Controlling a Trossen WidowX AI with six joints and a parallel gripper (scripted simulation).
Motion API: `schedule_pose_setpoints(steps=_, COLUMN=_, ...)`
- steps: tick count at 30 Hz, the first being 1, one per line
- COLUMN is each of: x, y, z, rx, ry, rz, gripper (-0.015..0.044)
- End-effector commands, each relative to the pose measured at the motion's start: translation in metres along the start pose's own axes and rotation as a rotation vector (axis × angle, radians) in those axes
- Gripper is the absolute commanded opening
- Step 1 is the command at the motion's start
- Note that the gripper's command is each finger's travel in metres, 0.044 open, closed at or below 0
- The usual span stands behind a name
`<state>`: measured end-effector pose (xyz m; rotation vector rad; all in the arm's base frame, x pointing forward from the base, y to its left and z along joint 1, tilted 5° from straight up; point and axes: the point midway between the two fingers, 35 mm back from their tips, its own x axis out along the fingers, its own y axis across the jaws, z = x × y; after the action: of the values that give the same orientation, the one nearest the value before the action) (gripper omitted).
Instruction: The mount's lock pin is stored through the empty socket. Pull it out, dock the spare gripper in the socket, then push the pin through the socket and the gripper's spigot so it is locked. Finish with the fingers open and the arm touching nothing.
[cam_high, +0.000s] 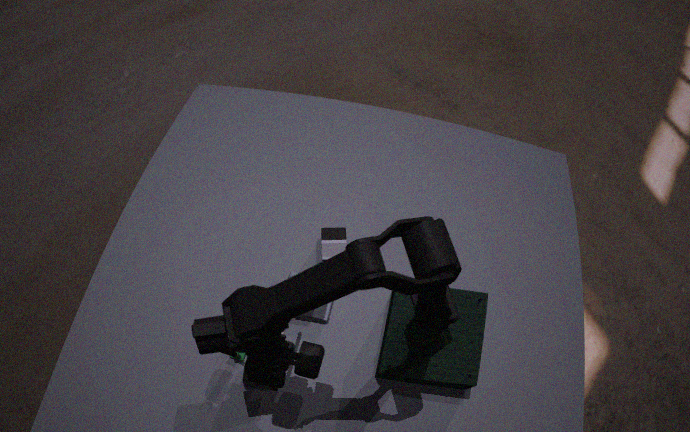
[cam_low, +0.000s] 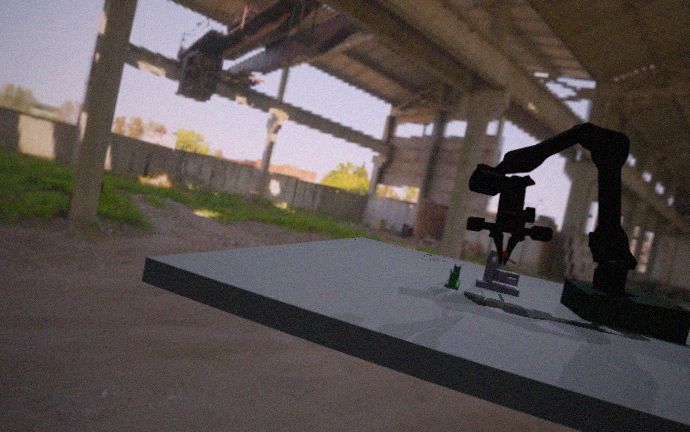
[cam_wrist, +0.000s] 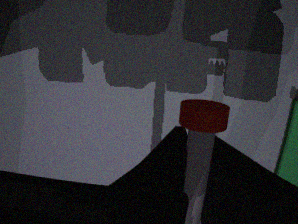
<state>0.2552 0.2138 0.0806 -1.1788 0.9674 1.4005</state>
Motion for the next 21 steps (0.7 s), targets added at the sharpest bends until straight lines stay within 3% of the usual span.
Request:
schedule_pose_setpoints(steps=1, x=0.0, y=0.0, z=0.0, rx=0.0, ry=0.0, rz=0.0, gripper=0.0012)
schedule_pose_setpoints(steps=21, x=-0.006, y=-0.038, z=0.018, rx=0.007, ry=-0.007, rz=-0.01, gripper=0.0)
